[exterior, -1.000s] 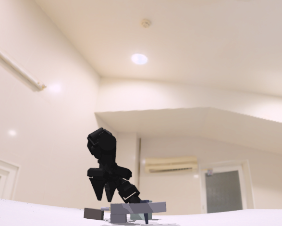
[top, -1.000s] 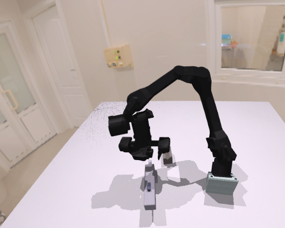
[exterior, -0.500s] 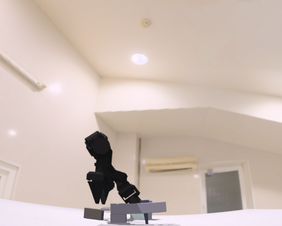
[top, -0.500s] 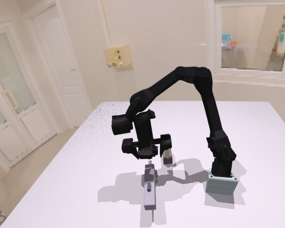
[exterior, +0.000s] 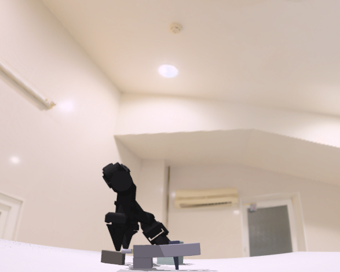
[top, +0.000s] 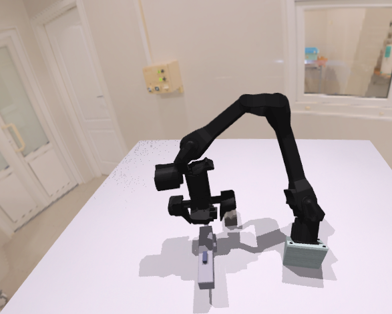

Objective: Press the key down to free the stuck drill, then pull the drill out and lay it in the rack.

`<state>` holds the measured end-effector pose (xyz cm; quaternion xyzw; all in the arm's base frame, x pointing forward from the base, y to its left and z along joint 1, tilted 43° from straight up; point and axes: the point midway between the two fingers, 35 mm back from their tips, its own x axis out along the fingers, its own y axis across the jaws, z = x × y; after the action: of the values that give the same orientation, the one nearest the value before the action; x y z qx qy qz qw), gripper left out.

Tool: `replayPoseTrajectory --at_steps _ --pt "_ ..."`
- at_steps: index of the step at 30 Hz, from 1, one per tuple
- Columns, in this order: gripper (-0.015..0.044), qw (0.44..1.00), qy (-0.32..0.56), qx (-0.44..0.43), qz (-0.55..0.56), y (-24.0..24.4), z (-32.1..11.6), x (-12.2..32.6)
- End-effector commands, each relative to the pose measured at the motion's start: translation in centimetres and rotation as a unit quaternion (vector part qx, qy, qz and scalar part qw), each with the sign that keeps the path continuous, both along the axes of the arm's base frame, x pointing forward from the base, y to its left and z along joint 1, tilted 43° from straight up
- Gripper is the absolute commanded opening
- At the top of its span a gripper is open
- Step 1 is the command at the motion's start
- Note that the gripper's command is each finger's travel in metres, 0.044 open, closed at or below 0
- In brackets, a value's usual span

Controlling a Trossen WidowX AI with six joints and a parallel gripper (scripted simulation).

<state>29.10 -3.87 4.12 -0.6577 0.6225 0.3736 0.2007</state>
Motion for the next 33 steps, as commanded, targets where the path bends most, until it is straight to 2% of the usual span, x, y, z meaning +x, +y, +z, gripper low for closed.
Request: replayPoseTrajectory --at_steps 1,20,33 --pt "0.044 1.0 0.002 -0.002 0.002 -0.3 -0.6 -0.1" --pt "0.044 1.0 0.002 -0.003 0.002 -1.6 -3.0 -0.6" --pt "0.0099 1.0 0.0 -0.001 0.0 -1.5 -2.8 -0.5"
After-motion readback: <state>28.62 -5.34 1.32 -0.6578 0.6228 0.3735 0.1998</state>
